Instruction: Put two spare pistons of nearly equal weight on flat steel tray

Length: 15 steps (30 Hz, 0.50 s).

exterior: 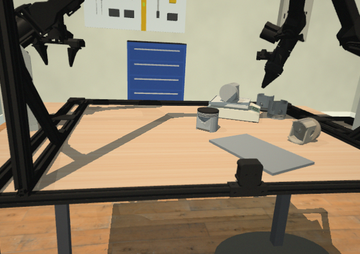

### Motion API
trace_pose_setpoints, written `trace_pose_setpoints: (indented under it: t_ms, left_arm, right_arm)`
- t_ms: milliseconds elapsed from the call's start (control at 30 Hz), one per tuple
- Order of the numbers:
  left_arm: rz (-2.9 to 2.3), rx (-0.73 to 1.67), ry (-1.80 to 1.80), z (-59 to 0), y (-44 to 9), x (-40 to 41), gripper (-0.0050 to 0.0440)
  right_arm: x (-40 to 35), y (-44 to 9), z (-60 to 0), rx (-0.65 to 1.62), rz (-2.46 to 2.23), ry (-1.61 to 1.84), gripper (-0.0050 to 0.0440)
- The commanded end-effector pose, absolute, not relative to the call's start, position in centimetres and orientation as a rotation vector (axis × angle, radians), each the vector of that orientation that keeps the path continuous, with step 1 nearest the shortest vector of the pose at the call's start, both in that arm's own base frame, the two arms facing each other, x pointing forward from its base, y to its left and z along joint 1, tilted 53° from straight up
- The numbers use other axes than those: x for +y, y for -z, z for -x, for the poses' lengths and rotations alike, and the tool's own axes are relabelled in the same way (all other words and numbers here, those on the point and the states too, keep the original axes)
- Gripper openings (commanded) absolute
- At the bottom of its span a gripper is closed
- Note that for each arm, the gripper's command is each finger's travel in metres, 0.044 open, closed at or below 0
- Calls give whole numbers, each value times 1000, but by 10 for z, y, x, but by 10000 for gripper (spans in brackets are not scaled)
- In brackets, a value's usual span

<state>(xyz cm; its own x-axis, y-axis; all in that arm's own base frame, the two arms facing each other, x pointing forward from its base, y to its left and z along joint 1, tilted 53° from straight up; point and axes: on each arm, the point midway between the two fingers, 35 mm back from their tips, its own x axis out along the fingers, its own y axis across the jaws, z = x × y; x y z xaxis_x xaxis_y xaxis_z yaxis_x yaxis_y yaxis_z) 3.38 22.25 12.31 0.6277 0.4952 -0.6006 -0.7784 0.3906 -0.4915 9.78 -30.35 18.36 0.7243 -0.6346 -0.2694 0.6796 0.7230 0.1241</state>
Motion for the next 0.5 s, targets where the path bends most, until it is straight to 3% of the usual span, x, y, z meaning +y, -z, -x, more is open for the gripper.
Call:
trace_pose_setpoints:
  t_ms: [0,467]
  left_arm:
    - [830,386,-832,-34,-123,222,440]
    - [830,386,-832,-34,-123,222,440]
  right_arm:
    - [-303,-182,-98,214,-233,730,378]
    - [-303,-184,-98,215,-230,736,378]
